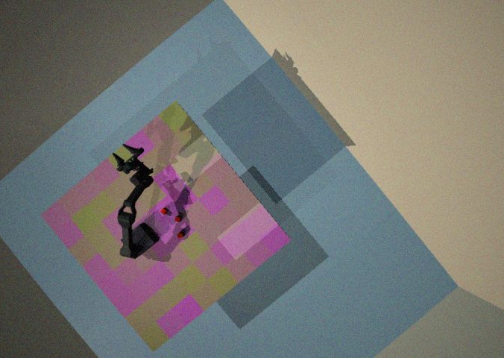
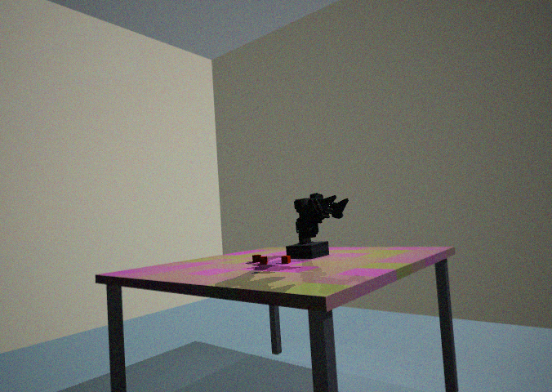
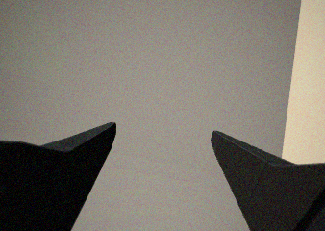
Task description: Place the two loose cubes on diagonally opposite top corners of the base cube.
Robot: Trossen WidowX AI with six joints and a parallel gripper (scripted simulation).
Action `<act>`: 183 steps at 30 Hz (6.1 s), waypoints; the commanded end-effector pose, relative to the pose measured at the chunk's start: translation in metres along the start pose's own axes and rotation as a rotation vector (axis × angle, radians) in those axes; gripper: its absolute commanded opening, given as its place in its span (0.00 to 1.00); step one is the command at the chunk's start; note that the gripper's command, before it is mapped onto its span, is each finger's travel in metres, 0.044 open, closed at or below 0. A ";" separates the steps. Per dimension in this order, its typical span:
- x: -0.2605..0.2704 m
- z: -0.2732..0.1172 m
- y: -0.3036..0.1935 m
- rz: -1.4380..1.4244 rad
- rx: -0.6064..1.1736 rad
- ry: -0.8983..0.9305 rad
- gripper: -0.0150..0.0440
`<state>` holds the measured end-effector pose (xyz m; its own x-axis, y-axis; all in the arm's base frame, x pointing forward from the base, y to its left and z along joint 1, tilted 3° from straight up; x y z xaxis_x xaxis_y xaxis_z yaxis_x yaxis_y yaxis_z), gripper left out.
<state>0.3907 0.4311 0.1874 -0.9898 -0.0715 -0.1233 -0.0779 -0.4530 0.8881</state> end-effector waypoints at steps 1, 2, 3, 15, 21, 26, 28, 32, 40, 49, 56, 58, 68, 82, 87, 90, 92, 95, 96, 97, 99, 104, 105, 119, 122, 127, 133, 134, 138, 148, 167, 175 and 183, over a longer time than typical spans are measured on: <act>-0.001 0.000 0.000 0.004 0.002 -0.004 0.89; -0.004 -0.002 0.002 0.016 0.008 -0.018 0.84; -0.009 -0.004 0.004 0.035 0.019 -0.041 0.80; -0.086 -0.082 0.051 0.461 0.210 -0.585 0.70; -0.100 -0.136 0.070 0.683 0.294 -0.897 0.70; -0.096 -0.186 0.086 0.855 0.353 -1.168 0.70; -0.090 -0.206 0.093 0.921 0.375 -1.278 0.70; -0.072 -0.245 0.107 1.046 0.416 -1.500 0.70; -0.009 -0.314 0.142 1.273 0.499 -1.948 0.70; 0.085 -0.364 0.187 1.475 0.618 -2.419 0.70; 0.096 -0.367 0.192 1.493 0.633 -2.466 0.70; 0.095 -0.370 0.186 1.493 0.633 -2.466 0.70; 0.099 -0.397 0.136 1.493 0.634 -2.466 0.70; 0.101 -0.410 0.113 1.493 0.634 -2.466 0.70; 0.101 -0.413 0.106 1.493 0.634 -2.466 0.70; 0.102 -0.416 0.102 1.493 0.634 -2.466 0.70; 0.102 -0.417 0.099 1.493 0.634 -2.466 0.70; 0.102 -0.419 0.095 1.493 0.634 -2.466 0.70; 0.102 -0.419 0.095 1.493 0.634 -2.466 0.70; 0.102 -0.419 0.095 1.493 0.634 -2.466 0.66; 0.102 -0.419 0.095 1.493 0.634 -2.466 0.57; 0.102 -0.419 0.095 1.493 0.634 -2.466 0.43; 0.102 -0.419 0.095 1.493 0.634 -2.466 0.43; 0.095 -0.401 0.128 1.493 0.633 -2.466 0.43; 0.094 -0.397 0.137 1.493 0.633 -2.466 0.43; 0.093 -0.389 0.150 1.493 0.633 -2.466 0.43; 0.093 -0.380 0.167 1.493 0.633 -2.466 0.43; 0.093 -0.379 0.170 1.493 0.633 -2.466 0.43; 0.094 -0.372 0.182 1.493 0.633 -2.466 0.43; 0.096 -0.360 0.184 1.439 0.797 -2.360 0.43; 0.106 -0.324 0.142 1.066 1.508 -1.676 0.43; 0.113 -0.309 0.126 0.881 1.717 -1.350 0.43; 0.122 -0.294 0.110 0.686 1.874 -1.012 0.43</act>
<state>0.2999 0.1051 0.1427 -0.4750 0.8789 -0.0431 0.8777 0.4767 0.0484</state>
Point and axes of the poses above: the point midway between the two fingers, 35 mm back from their tips, its own z axis out along the fingers, its own x axis across the jaws, y = z × x, the point moved 7 cm from there along -z, back along the fingers, and after that the axes turned 6 degrees about z, right-handed, at the moved point
